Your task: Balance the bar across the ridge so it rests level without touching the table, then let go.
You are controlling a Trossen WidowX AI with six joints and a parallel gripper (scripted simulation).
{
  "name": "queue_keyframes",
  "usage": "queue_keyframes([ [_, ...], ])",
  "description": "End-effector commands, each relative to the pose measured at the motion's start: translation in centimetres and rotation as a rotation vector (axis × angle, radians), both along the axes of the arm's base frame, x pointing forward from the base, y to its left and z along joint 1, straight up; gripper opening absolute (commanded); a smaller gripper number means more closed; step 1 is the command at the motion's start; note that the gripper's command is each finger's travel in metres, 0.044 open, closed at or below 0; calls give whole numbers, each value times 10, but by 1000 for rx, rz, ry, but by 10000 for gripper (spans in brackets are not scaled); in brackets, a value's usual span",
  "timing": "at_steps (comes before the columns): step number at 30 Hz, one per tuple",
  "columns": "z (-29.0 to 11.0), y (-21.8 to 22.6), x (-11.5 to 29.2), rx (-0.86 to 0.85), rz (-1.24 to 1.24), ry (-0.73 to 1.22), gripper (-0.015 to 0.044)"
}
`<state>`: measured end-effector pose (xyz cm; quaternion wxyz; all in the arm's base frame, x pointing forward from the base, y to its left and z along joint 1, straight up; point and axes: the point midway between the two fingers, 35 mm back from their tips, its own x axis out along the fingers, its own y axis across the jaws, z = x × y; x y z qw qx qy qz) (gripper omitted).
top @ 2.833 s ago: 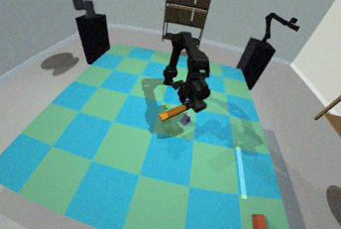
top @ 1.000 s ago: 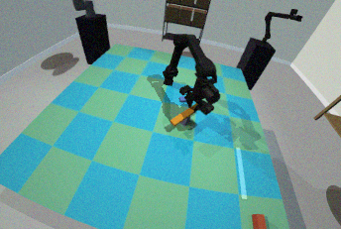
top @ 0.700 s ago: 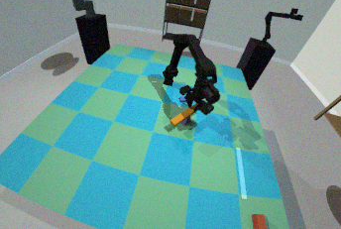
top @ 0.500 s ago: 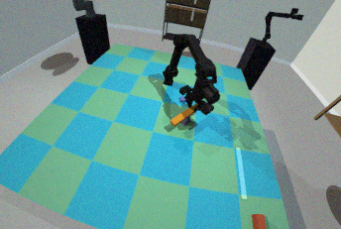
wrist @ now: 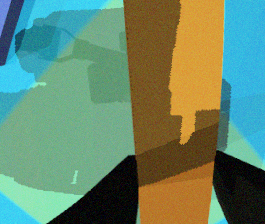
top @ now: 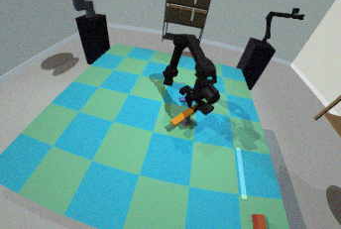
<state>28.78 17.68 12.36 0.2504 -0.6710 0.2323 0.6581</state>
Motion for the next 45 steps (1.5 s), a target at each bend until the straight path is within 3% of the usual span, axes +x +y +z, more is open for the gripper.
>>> queue_keyframes([
  [1, -1, -1, 0, -3, 0, 1, 0],
  [45, -5, -1, 0, -3, 0, 1, 0],
])
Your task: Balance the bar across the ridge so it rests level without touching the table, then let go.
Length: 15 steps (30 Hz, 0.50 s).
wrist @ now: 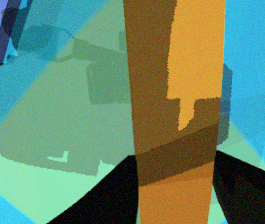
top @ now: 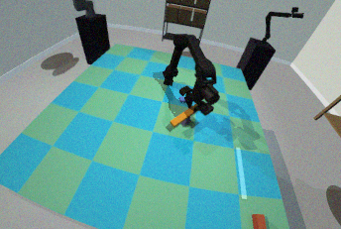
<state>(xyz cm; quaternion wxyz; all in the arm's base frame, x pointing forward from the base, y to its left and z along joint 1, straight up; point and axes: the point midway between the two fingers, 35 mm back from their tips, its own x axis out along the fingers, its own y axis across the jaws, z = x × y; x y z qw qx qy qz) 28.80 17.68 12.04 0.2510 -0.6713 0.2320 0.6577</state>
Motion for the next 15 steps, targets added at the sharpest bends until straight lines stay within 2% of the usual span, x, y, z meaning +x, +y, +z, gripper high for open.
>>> queue_keyframes([
  [1, -2, -1, 0, -3, 0, 2, 0],
  [15, -3, -1, 0, -3, 0, 2, 0],
])
